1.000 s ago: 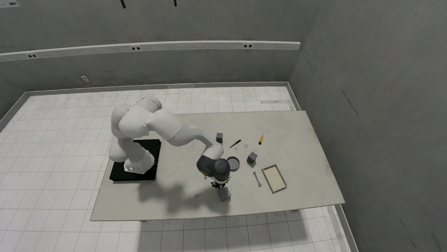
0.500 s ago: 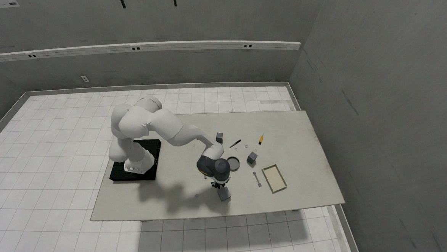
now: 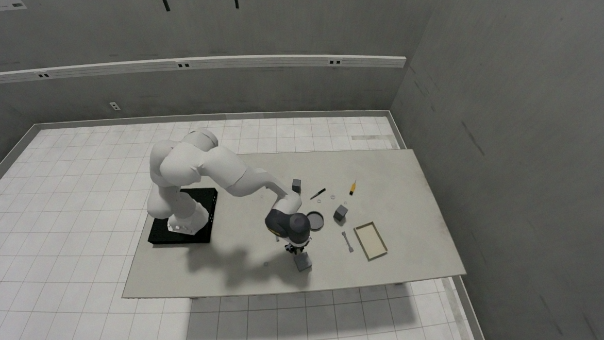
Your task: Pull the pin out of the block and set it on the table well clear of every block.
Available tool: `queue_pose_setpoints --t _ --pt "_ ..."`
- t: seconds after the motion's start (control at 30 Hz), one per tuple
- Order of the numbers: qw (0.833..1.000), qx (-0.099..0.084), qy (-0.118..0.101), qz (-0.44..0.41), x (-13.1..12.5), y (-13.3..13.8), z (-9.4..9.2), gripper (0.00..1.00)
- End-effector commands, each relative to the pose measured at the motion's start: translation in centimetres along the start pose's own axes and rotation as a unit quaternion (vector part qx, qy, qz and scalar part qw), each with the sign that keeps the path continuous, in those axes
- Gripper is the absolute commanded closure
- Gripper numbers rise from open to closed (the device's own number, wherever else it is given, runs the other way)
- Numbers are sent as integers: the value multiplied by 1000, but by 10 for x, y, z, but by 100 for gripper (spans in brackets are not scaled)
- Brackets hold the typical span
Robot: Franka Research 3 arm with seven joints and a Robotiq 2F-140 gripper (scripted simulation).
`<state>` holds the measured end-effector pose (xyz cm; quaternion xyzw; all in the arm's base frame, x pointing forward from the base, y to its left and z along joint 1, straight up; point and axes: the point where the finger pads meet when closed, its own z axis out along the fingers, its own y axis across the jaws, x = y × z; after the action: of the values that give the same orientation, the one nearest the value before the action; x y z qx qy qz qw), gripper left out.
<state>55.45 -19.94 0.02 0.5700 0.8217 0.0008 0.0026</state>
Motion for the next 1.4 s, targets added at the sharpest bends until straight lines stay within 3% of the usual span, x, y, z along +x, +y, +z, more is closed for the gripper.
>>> queue_pose_setpoints --t 0.0,0.2,1.37 --pt "1000 0 0 3 4 1 1 90" --pt "1000 2 1 7 15 0 2 90" --pt "1000 1 1 4 8 0 1 90"
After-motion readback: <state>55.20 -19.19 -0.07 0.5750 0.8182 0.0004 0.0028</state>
